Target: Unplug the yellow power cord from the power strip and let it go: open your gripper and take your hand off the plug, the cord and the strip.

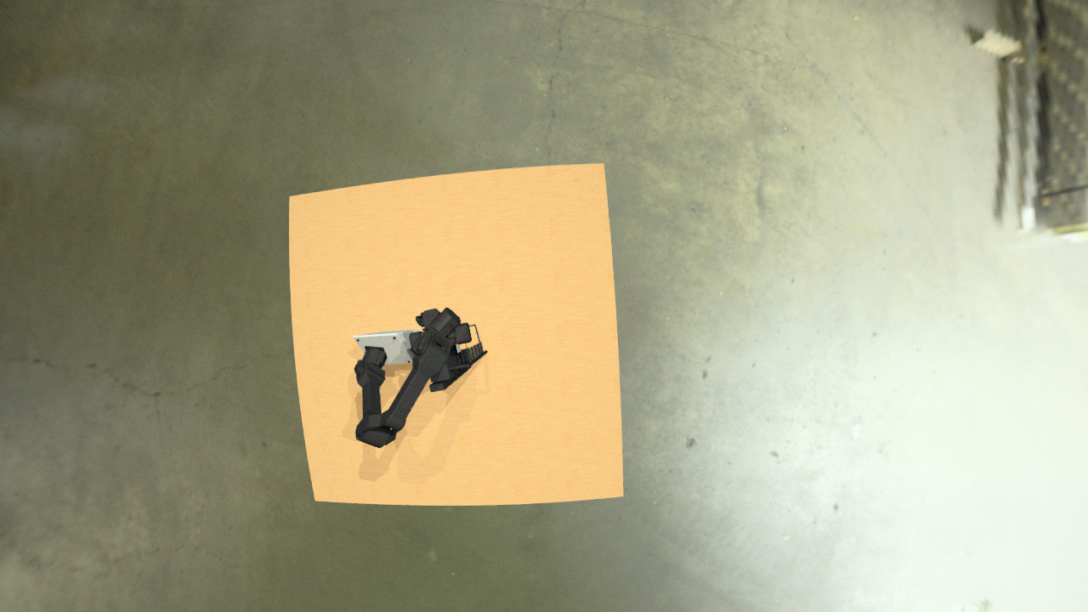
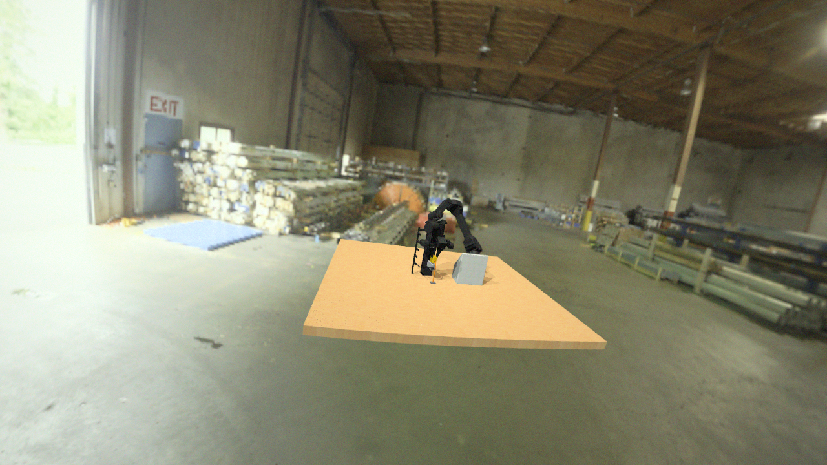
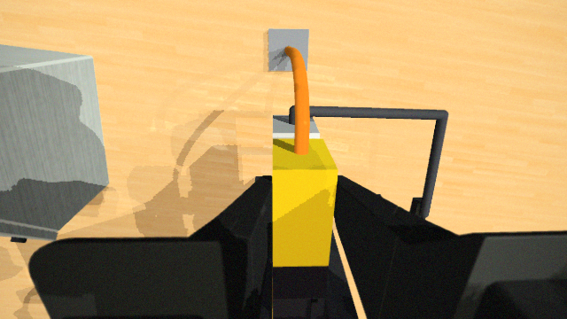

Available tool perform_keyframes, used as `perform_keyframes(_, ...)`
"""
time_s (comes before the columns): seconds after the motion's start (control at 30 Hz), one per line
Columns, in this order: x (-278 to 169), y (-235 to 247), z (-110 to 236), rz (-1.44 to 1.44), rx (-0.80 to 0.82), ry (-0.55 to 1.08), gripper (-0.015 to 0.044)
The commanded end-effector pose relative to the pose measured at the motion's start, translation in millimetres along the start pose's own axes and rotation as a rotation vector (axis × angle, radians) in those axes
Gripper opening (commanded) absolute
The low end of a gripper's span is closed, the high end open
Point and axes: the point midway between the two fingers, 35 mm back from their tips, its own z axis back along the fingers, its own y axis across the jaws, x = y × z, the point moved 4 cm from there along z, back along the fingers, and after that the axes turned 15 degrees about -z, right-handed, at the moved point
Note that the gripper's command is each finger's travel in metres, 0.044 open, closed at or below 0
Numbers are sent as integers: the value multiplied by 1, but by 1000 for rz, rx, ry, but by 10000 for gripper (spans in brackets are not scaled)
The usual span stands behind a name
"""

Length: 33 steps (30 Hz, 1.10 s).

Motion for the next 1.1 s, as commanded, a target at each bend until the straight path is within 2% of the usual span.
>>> perform_keyframes(0.0, 12, 2, 2, -1, 0, -12, 0)
perform_keyframes(0.93, 56, 15, 8, 2, -2, -15, 0)
perform_keyframes(1.07, 47, 14, 4, 2, -4, -12, 105)
